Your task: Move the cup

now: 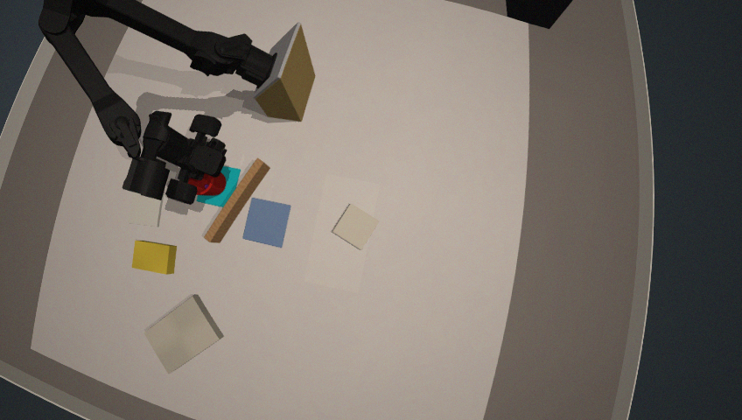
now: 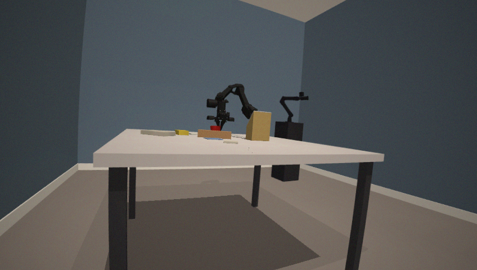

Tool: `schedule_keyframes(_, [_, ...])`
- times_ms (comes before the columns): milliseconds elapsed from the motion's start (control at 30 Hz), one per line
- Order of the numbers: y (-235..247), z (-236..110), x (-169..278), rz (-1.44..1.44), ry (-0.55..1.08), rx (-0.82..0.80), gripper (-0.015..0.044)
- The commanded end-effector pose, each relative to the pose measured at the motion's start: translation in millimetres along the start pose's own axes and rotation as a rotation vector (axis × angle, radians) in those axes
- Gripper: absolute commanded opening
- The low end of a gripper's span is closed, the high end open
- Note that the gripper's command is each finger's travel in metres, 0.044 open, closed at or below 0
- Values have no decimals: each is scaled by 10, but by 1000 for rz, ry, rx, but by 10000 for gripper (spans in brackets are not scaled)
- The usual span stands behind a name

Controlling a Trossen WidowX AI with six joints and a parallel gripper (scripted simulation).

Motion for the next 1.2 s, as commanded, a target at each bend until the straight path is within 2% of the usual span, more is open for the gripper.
schedule_keyframes(0, [-2,-4,0,1,0,0,0])
schedule_keyframes(300, [-2,-4,0,1,0,0,0])
schedule_keyframes(467, [-2,-4,0,1,0,0,128])
schedule_keyframes(1167, [-6,-161,-18,-2,-3,-1,128])
Point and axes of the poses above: the point midway between the two fingers, 35 mm back from their tips, its own z axis out along the fingers, its own y axis across the jaws, x = y × z, the point moved 3 cm from there along -z, back along the fingers, and after that the axes turned 4 degrees about z, right-handed, at the moved point
